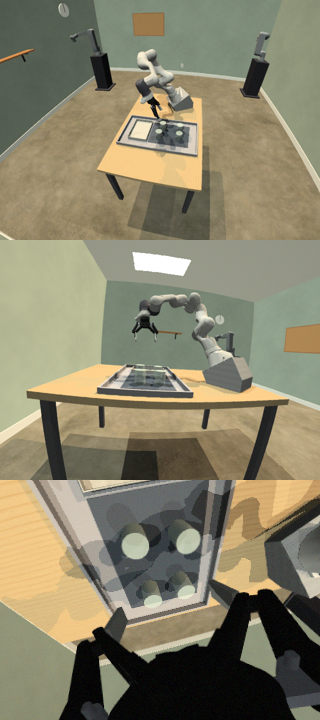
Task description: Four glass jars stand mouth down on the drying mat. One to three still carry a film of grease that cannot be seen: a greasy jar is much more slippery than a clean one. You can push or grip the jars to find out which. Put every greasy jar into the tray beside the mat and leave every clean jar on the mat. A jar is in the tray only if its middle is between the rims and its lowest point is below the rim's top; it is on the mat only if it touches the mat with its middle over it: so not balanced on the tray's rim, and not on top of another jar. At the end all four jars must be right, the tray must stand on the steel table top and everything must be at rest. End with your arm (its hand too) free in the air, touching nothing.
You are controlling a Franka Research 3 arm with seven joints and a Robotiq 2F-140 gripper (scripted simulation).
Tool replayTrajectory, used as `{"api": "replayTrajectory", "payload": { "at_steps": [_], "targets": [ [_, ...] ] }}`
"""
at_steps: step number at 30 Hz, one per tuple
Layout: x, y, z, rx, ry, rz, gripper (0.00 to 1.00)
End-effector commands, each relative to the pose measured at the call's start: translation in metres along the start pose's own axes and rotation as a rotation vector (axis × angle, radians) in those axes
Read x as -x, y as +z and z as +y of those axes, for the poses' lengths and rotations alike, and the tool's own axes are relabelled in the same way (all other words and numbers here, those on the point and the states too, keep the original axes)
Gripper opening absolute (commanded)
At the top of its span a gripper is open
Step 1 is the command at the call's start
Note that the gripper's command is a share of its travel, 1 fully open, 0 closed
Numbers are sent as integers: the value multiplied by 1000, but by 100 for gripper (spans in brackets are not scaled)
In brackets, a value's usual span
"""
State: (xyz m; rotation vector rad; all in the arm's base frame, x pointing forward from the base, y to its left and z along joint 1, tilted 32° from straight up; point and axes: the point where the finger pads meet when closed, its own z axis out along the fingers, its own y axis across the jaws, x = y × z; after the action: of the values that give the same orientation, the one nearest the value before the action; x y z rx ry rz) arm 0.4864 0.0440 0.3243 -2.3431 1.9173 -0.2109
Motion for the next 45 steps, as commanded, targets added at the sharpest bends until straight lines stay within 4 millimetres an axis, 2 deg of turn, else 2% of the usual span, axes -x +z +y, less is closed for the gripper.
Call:
{"api": "replayTrajectory", "payload": {
  "at_steps": [1, 2, 3, 10, 11, 20, 21, 28, 29, 38, 39, 45],
  "targets": [
    [0, -2, -5, -21, 73, 10, 100],
    [0, -2, -5, -21, 73, 10, 100],
    [5, 7, 1, -43, 156, 29, 100],
    [5, 7, 1, -43, 156, 29, 100],
    [11, 16, 7, -60, 225, 48, 100],
    [11, 16, 7, -60, 225, 48, 100],
    [16, 24, 12, -82, 308, 69, 100],
    [16, 24, 12, -82, 308, 69, 100],
    [21, 32, 17, -100, 377, 90, 100],
    [21, 32, 17, -100, 377, 90, 100],
    [25, 39, 20, -123, 458, 114, 100],
    [25, 39, 20, -123, 458, 114, 100]
  ]
}}
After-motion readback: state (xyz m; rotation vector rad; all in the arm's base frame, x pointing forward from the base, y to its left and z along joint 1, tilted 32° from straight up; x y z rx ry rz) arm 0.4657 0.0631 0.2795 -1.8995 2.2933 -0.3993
